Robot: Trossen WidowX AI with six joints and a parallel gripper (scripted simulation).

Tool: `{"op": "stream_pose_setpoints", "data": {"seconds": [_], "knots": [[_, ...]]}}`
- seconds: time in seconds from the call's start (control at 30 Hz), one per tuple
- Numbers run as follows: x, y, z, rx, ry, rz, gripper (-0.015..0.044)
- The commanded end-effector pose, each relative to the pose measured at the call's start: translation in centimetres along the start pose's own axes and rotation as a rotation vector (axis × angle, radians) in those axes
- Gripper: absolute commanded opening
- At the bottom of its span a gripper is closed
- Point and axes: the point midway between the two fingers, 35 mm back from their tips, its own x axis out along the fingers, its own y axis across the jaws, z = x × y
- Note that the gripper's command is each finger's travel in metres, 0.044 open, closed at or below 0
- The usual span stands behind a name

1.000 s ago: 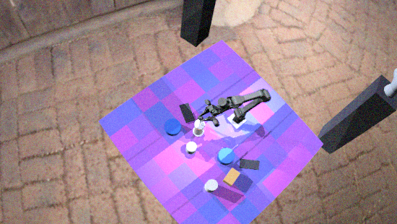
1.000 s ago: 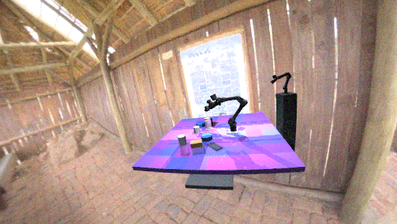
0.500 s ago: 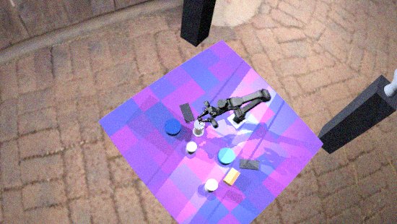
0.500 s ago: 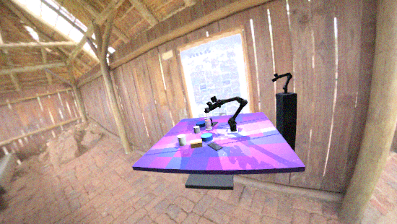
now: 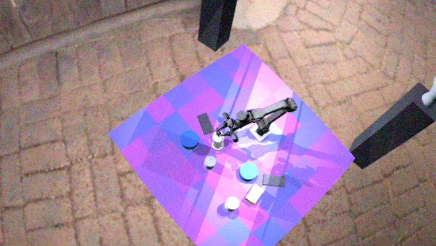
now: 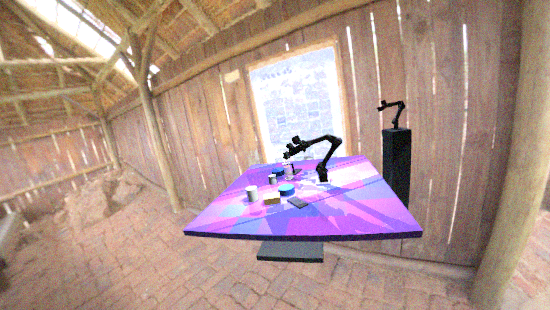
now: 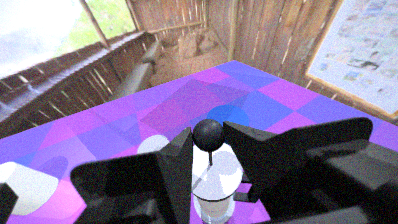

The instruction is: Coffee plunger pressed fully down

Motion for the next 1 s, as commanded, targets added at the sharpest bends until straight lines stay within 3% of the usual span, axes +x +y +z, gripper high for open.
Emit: {"op": "stream_pose_setpoints", "data": {"seconds": [0.0,0.97], "knots": [[1.11,-0.01,-2.64,-0.004,0.073,0.0,0.0125],[1.7,-0.01,-2.01,-0.004,0.073,0.0,0.0125]]}}
